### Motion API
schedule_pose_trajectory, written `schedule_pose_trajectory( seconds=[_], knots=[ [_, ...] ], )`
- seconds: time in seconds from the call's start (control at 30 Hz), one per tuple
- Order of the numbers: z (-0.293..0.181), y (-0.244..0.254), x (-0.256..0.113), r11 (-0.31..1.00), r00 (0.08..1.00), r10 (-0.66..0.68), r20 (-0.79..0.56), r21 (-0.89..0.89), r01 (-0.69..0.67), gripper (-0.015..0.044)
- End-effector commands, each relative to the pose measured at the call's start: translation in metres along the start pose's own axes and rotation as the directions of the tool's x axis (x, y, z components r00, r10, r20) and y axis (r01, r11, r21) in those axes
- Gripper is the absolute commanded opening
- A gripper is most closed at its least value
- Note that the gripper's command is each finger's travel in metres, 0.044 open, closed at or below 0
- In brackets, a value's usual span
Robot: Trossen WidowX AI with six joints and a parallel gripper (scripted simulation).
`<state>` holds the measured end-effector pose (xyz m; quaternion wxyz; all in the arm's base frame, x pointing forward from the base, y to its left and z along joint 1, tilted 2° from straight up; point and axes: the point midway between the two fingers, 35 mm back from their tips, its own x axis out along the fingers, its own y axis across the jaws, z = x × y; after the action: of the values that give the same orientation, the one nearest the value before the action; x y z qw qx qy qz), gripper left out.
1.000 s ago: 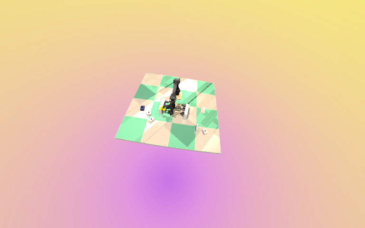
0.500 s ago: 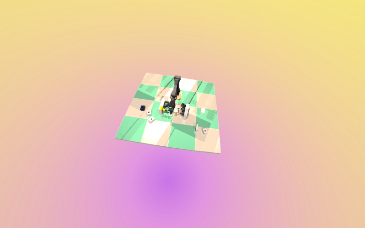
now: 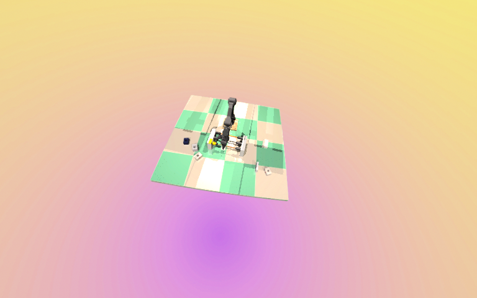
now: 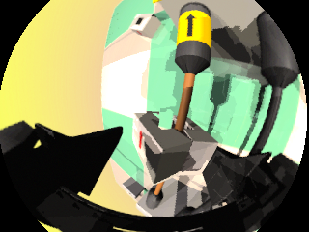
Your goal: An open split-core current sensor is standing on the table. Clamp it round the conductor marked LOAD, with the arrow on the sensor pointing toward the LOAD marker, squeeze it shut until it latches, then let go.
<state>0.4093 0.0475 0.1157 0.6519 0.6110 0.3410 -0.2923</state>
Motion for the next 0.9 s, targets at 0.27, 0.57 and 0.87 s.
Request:
schedule_pose_trajectory(
  seconds=[0.27,0.57,0.87],
  knots=[
    [0.0012,0.0098,0.0081,0.998,0.998,0.062,0.002,0.0,-0.062,0.044],
    [0.0012,0.0101,0.0074,0.998,0.998,0.062,0.002,0.0,-0.062,0.044],
    [0.0012,0.0101,0.0073,0.998,0.998,0.062,0.002,0.0,-0.062,0.044]
  ],
)
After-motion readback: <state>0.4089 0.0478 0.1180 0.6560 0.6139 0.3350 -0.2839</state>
